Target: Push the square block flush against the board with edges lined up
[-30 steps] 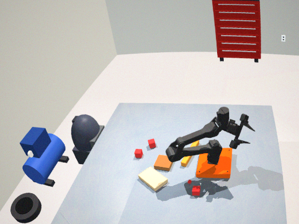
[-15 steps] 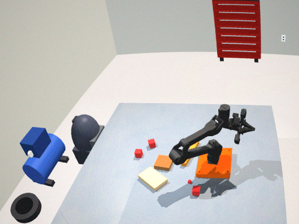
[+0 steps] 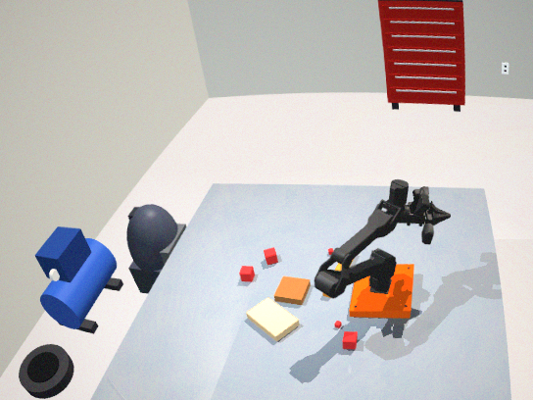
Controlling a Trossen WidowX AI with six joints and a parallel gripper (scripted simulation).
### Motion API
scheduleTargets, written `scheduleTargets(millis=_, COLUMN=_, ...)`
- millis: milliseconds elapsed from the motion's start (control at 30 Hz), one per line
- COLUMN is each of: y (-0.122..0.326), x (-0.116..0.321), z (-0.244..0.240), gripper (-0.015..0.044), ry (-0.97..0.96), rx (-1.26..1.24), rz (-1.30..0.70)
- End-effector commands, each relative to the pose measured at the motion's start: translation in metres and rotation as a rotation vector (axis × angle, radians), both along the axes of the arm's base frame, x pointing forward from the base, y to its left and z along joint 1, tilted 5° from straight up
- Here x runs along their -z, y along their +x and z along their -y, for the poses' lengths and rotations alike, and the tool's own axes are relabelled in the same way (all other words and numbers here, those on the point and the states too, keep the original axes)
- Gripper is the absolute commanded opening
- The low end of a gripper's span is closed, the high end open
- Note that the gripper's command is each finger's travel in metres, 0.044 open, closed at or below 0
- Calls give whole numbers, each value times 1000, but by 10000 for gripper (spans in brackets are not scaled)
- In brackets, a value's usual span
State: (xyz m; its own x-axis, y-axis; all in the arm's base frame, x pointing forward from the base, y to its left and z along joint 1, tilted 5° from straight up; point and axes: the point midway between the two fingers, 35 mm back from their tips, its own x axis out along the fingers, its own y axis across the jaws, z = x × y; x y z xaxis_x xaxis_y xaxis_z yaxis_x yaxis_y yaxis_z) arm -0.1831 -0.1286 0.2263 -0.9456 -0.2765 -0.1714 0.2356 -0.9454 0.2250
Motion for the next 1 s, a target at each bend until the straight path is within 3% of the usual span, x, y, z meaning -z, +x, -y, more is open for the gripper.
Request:
scheduleTargets(millis=0, y=12, x=4, z=21, gripper=0, ry=85, rx=-123, rz=7)
scheduleTargets(millis=967, y=131, x=41, z=109, gripper=0, ry=544, rx=-878, rz=-42)
